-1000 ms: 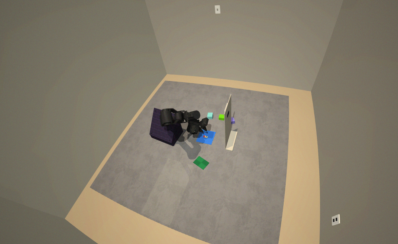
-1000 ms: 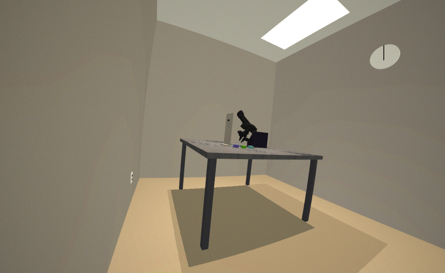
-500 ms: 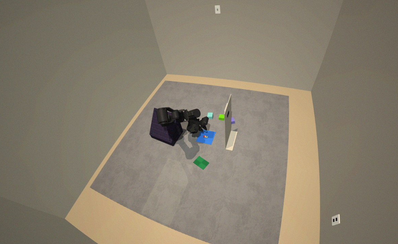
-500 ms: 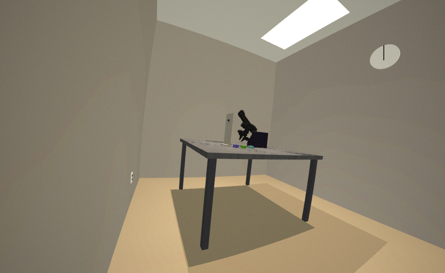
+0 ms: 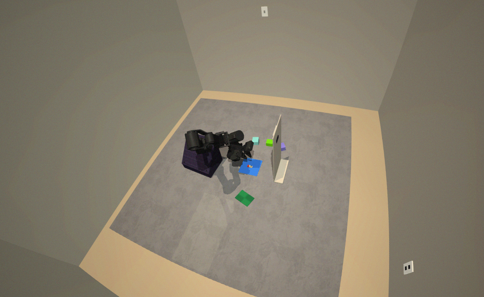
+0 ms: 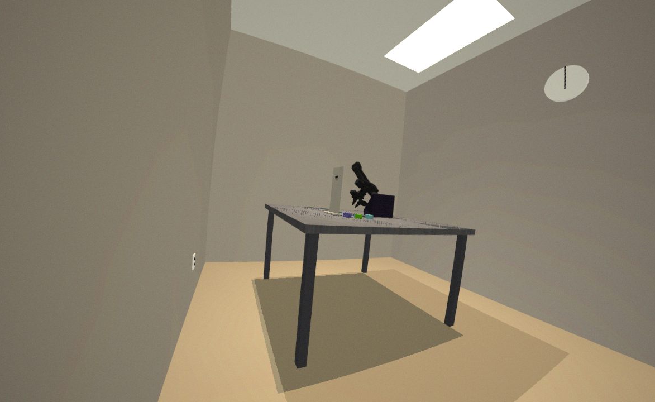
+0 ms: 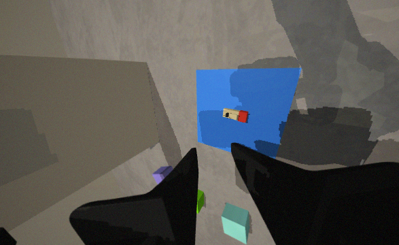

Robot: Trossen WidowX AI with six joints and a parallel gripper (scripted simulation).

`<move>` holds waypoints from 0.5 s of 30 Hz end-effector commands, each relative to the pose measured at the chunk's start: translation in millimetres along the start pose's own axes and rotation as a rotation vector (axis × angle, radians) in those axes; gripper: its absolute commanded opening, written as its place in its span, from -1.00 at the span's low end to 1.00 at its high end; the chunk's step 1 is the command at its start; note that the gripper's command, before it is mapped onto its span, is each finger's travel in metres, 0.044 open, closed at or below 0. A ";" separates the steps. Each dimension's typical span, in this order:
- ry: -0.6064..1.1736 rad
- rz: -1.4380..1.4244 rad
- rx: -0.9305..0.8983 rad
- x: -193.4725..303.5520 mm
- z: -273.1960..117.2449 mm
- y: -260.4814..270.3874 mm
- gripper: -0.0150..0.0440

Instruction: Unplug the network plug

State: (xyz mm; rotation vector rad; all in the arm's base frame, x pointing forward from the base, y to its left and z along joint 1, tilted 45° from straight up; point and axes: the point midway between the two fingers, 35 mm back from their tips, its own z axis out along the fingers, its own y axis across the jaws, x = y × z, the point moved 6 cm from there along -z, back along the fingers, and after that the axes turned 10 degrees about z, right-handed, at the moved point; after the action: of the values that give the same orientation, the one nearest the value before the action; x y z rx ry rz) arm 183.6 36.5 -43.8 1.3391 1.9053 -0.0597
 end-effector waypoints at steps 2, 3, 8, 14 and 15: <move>-0.003 0.004 -0.003 0.6 -3.3 3.2 0.04; -0.003 0.004 -0.003 0.7 -3.9 3.6 0.04; -0.003 0.004 -0.003 1.0 -6.9 5.3 0.04; -0.003 0.004 -0.003 1.4 -10.7 7.4 0.04; -0.003 0.004 -0.003 1.4 -11.3 7.7 0.04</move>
State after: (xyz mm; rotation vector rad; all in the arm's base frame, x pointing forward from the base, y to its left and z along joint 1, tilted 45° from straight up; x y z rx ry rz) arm 182.8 43.8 -36.5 1.3390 1.9049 -0.0600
